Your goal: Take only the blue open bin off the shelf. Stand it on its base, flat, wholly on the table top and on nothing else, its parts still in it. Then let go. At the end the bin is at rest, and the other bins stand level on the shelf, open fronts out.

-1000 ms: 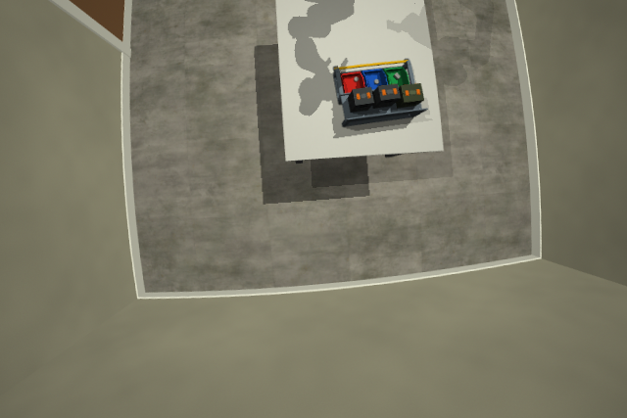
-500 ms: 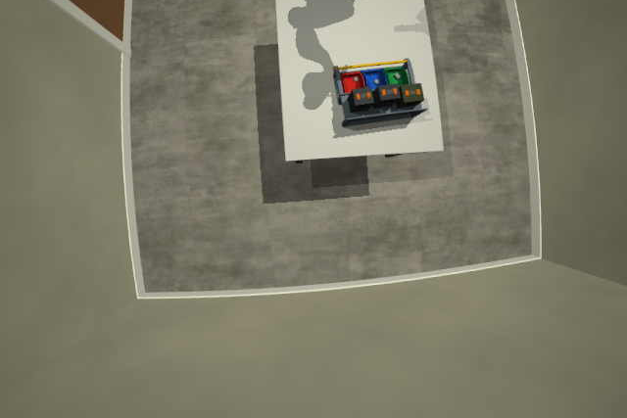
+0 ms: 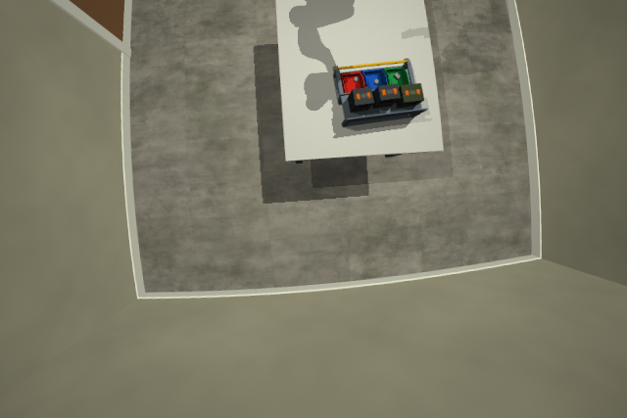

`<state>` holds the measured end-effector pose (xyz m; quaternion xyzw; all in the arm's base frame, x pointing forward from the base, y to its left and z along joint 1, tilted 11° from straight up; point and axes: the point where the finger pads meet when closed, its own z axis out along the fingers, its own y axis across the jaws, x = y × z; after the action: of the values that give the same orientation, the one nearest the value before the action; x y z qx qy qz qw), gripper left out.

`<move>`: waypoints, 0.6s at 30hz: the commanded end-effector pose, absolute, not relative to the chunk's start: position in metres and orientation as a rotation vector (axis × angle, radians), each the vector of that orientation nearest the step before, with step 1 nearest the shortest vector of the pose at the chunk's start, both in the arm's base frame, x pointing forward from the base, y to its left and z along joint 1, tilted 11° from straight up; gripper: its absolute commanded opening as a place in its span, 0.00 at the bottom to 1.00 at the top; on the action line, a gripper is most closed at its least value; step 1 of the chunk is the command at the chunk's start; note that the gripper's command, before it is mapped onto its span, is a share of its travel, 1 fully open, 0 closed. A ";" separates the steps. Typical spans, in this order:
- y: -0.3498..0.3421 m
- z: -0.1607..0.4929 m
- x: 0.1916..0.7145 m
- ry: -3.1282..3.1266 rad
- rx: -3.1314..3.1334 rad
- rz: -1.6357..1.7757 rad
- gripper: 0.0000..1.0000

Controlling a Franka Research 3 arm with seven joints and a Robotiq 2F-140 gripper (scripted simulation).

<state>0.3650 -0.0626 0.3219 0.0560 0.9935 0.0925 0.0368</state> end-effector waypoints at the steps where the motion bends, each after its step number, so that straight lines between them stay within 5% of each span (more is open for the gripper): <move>1: -0.065 0.324 0.368 3.041 0.226 0.271 0.57; 18: -0.069 0.363 0.396 3.041 0.226 0.271 0.57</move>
<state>0.3986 -0.0717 0.3639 0.0701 0.9927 0.0858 0.0485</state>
